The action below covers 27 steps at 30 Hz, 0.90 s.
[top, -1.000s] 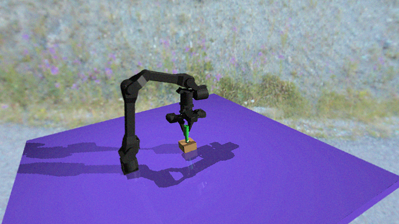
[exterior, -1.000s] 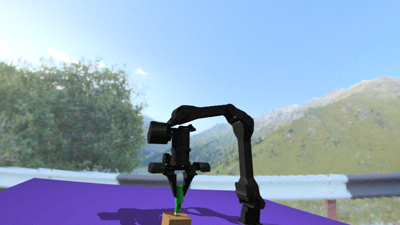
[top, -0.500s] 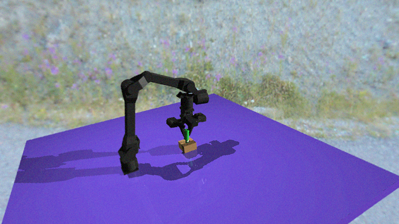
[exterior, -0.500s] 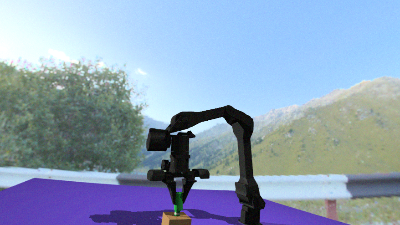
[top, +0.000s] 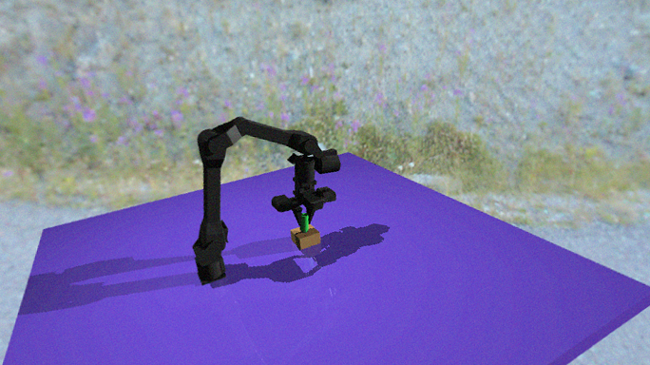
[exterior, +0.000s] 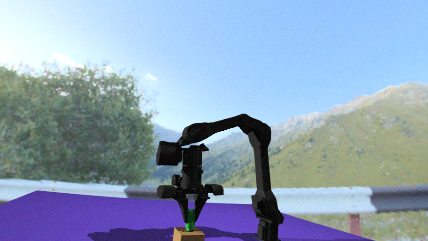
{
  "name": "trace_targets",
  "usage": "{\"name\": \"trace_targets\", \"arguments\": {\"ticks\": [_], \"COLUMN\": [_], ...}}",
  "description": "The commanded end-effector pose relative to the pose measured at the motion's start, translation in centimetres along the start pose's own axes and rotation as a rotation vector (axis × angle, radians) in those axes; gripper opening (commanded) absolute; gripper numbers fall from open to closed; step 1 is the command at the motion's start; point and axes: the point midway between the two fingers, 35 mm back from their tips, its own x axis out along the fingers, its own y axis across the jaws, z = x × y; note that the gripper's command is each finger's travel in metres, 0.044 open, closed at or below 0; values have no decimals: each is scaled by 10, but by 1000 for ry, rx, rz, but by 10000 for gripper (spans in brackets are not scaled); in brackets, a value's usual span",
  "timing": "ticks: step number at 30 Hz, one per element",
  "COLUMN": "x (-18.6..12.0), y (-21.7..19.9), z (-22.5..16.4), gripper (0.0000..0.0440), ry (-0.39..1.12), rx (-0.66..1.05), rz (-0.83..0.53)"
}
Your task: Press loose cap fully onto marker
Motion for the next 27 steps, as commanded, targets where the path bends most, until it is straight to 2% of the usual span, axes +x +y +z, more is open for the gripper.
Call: {"name": "trace_targets", "arguments": {"ticks": [1,27], "x": [14,15], "y": [-9,-8], "z": [6,12], "gripper": [54,91], "ry": [-25,-50], "rx": [-11,-38], "rz": [-49,-37]}}
